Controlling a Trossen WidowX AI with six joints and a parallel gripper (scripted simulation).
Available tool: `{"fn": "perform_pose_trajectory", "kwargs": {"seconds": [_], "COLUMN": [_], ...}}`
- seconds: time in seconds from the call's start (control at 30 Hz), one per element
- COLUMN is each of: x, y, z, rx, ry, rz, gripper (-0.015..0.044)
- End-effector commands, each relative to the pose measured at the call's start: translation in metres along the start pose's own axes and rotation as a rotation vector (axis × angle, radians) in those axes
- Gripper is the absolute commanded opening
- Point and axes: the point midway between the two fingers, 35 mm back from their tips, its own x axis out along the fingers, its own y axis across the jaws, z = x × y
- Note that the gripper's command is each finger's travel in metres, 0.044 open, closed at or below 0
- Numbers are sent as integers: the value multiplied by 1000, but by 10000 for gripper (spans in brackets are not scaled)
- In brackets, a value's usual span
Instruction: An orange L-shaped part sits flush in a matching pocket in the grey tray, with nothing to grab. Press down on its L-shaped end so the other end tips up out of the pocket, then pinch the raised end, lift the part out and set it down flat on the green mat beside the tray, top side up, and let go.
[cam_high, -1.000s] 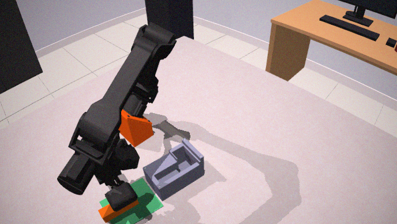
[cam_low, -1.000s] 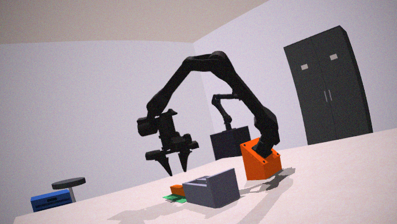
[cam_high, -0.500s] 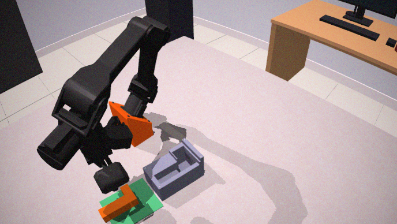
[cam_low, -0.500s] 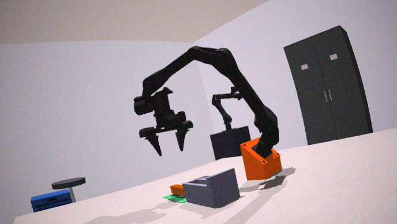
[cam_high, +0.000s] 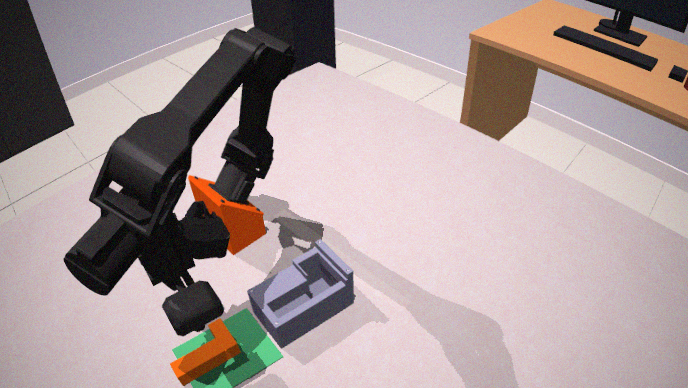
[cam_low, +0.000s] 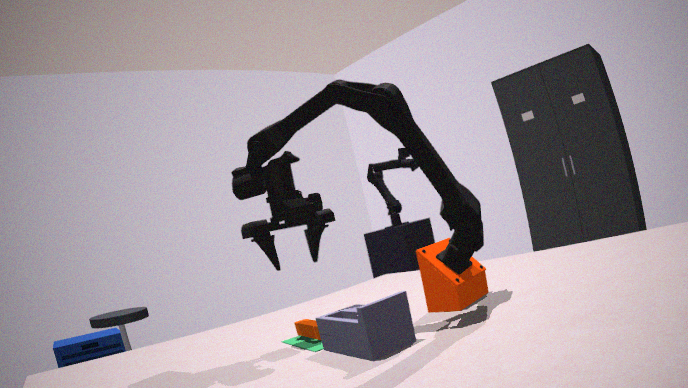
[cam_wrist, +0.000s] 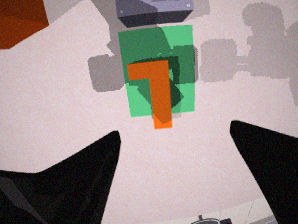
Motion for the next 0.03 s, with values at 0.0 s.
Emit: {"fn": "perform_pose_trajectory", "kwargs": {"seconds": [0.0], "x": [0], "y": [-1], "z": [-1], "rx": [0], "ry": [3], "rz": [-3], "gripper": [400]}}
